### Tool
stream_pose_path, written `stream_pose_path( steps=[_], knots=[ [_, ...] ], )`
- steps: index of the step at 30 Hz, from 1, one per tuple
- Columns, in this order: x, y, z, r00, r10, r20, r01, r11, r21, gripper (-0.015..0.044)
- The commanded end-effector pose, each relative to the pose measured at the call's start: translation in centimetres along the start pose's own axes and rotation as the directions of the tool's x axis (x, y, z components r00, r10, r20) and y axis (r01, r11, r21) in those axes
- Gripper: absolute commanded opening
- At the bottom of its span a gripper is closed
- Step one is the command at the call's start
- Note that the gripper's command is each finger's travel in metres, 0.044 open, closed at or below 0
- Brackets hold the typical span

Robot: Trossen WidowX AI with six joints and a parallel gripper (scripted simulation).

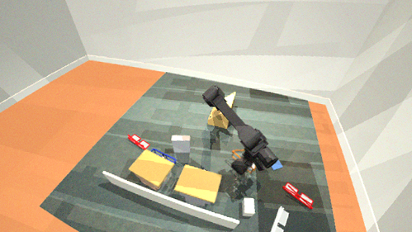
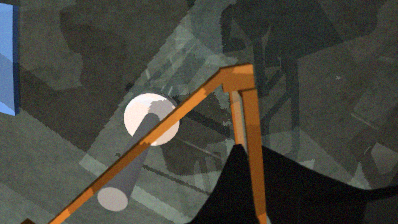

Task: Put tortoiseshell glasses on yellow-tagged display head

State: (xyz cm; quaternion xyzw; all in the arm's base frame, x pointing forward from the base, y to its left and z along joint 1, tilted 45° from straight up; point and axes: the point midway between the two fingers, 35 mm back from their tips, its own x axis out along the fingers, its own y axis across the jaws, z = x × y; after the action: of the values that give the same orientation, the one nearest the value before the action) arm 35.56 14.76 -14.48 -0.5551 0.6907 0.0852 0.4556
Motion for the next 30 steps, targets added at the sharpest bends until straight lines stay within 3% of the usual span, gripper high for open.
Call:
stream_pose_path(
  steps=[1,30],
  knots=[
    [-0.2,-0.5,-0.4,1.0,-0.006,0.0,0.006,1.0,-0.001,0.0],
    [-0.1,-1.1,-1.7,1.0,-0.007,-0.001,0.007,1.0,-0.001,0.0]
  ],
)
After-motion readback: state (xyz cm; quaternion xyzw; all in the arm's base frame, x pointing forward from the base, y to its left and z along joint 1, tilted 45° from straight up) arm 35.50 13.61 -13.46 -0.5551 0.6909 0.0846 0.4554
